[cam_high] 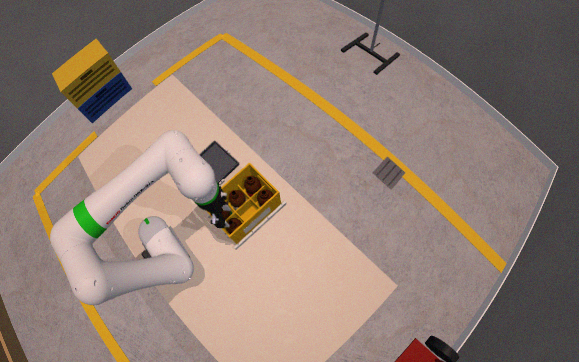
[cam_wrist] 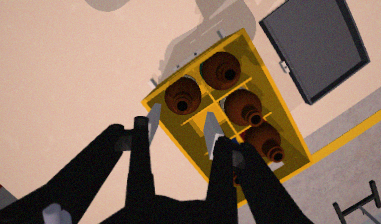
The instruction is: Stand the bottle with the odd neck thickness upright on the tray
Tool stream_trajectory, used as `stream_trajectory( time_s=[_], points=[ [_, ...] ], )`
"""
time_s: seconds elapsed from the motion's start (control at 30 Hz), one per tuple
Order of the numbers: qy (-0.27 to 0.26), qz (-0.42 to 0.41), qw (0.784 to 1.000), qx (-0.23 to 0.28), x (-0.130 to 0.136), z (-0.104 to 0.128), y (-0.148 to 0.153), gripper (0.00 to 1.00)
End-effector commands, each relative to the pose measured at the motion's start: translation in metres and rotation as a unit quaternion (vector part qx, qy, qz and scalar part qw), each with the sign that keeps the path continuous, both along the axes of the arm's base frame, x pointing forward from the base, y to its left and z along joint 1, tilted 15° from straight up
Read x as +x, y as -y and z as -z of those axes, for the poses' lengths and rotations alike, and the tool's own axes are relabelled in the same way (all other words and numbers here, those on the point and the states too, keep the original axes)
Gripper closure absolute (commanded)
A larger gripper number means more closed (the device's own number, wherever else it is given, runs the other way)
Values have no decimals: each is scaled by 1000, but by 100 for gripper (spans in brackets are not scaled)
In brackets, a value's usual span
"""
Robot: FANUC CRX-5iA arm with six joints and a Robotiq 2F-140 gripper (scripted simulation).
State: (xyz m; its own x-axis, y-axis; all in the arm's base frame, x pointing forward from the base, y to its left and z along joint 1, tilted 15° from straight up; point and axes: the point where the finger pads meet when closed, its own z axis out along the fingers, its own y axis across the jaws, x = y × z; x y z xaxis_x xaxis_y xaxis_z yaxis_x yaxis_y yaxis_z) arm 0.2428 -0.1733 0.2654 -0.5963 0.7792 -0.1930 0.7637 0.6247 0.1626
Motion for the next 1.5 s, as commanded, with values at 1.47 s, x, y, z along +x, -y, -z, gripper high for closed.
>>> stream_trajectory(
  time_s=[1.47],
  points=[
    [0,0,1000,0,10,39,5,56]
  ],
)
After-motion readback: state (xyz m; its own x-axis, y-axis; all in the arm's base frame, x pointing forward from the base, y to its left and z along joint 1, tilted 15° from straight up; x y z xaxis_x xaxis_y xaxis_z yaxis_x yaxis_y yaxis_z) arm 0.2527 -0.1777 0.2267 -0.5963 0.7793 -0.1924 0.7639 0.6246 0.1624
